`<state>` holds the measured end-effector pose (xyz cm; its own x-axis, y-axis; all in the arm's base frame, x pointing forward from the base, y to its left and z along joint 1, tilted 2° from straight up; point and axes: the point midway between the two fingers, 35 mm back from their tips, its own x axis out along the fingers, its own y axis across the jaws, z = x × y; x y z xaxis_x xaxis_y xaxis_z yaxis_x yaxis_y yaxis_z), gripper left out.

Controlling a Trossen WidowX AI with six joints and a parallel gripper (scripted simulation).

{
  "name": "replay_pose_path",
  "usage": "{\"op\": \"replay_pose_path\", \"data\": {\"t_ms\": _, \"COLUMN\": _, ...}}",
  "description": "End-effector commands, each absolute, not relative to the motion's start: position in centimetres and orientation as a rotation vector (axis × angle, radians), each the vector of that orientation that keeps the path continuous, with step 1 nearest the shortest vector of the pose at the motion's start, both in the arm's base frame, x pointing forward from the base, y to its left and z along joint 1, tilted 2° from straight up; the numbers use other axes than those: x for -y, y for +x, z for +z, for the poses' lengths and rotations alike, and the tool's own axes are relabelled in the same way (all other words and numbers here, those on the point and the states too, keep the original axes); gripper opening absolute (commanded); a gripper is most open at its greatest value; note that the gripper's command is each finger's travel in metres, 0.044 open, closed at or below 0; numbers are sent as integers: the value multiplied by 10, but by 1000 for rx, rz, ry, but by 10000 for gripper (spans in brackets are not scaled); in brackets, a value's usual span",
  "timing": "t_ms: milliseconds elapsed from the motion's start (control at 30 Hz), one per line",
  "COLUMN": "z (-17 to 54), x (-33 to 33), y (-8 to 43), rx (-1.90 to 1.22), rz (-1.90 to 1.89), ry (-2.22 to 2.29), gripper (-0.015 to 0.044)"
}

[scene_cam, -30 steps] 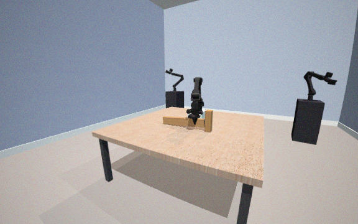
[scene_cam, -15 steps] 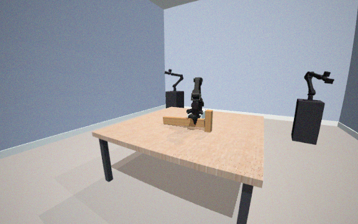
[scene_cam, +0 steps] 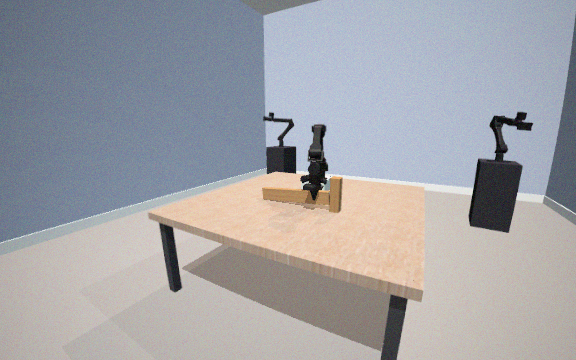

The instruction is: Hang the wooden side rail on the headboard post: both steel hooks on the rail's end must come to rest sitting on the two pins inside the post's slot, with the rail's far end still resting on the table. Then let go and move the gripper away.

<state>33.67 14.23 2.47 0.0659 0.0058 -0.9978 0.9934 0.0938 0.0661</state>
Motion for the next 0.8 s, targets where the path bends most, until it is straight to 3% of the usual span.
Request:
{"op": "replay_pose_path", "data": {"t_ms": 0, "z": 25, "x": -143, "y": 336, "rx": -1202, "rz": -1090, "ry": 1176, "gripper": 0}}
{"op": "replay_pose_path", "data": {"t_ms": 767, "z": 26, "x": -145, "y": 336, "rx": -1203, "rz": -1090, "ry": 1176, "gripper": 0}}
